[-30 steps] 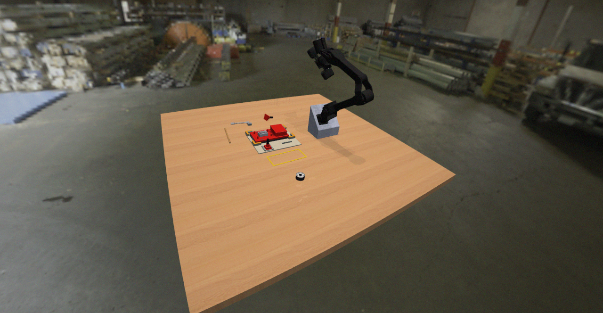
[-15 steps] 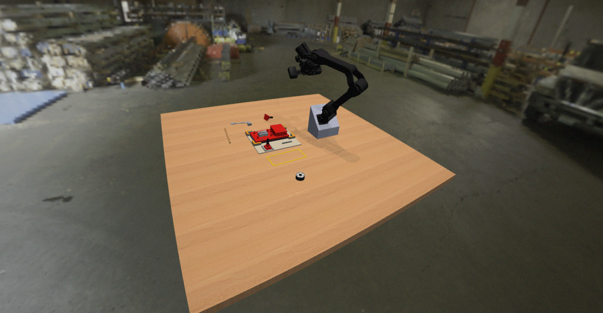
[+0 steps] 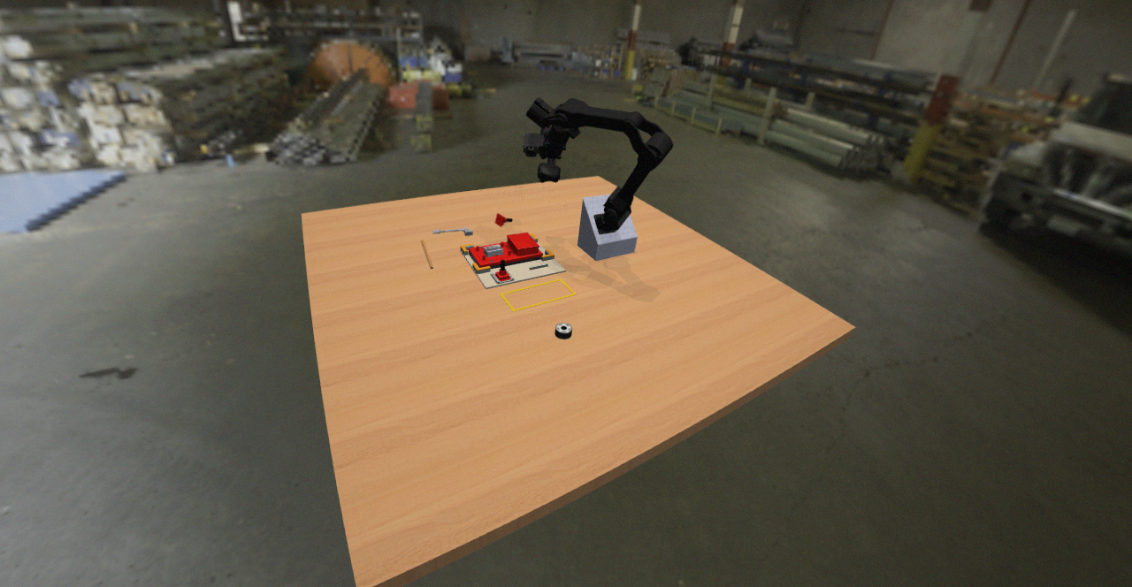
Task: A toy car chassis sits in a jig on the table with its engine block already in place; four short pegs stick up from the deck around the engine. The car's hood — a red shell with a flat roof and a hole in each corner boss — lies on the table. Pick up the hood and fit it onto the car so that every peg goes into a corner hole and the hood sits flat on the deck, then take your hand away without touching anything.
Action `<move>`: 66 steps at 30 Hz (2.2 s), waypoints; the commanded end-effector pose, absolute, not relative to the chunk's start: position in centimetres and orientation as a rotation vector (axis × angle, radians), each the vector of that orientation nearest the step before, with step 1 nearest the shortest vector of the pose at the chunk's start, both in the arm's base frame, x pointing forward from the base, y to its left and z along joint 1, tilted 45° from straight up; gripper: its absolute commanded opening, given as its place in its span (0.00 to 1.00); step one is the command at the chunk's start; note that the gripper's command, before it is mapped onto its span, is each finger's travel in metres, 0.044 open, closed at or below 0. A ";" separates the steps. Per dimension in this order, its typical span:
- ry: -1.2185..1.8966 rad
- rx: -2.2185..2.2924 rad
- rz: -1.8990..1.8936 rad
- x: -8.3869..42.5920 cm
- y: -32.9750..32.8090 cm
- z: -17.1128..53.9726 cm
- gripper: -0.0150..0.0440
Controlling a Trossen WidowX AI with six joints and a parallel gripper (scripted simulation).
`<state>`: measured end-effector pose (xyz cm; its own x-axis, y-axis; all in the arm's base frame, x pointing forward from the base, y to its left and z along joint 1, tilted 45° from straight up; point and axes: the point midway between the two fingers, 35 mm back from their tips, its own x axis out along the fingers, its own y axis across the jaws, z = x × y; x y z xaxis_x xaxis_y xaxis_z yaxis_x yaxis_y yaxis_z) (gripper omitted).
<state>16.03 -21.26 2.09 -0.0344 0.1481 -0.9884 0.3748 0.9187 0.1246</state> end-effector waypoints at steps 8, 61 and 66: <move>1.091 -0.315 1.119 23.0 -12.2 -1.7 1.00; 0.649 -0.589 1.471 25.2 -6.3 -4.0 1.00; 0.649 -0.589 1.471 25.3 -6.0 -4.3 1.00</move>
<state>25.32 -6.29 -4.12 -0.0083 0.6967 -0.7173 -0.9994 0.0176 0.0287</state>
